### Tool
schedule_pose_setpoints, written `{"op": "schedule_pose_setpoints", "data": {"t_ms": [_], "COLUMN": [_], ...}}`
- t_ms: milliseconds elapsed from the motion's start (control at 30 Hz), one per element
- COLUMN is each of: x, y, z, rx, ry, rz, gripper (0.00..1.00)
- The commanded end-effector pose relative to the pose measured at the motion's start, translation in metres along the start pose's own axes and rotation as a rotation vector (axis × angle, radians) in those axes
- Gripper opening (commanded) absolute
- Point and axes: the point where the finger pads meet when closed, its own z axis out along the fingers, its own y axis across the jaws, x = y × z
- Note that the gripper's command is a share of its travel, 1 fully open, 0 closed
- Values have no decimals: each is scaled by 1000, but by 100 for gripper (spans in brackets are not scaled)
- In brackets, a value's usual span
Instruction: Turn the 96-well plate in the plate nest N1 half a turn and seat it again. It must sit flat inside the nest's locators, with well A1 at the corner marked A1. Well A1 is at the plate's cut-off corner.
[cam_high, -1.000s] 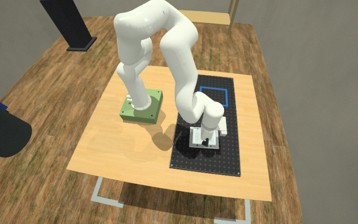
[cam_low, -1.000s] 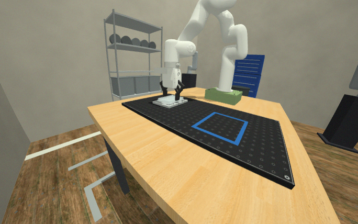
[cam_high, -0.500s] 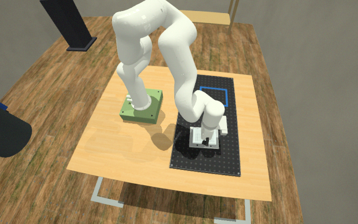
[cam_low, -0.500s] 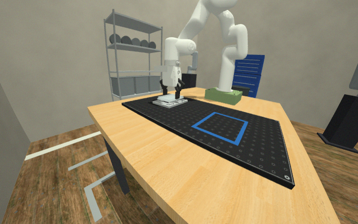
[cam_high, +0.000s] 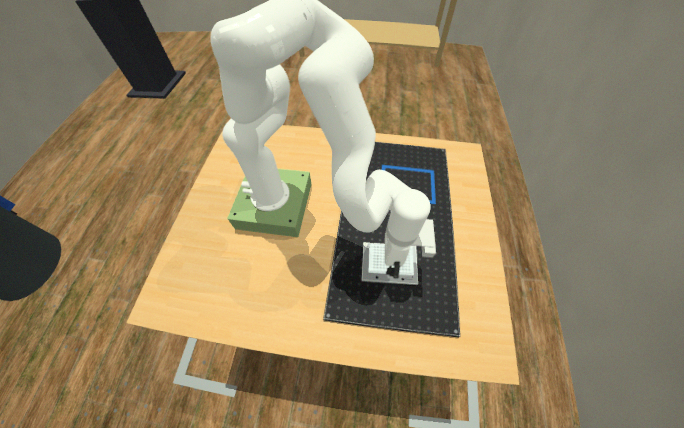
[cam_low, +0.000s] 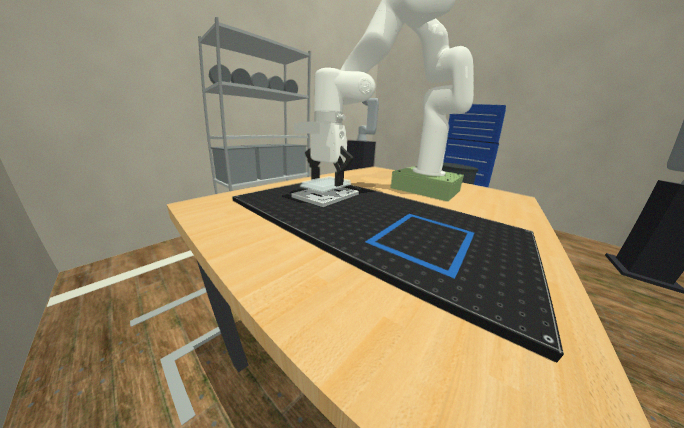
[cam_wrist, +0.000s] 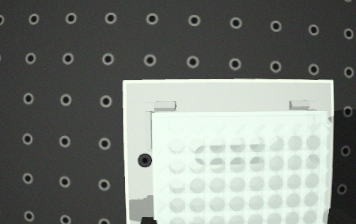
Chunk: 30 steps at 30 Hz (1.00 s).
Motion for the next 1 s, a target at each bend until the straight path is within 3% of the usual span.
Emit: {"op": "schedule_pose_setpoints", "data": {"t_ms": [0, 200, 967], "x": [1, 1, 1], "y": [1, 1, 1], "z": [-2, -2, -37], "rx": [1, 1, 1], "ry": [4, 4, 4], "rz": [0, 0, 0], "gripper": [0, 0, 0]}}
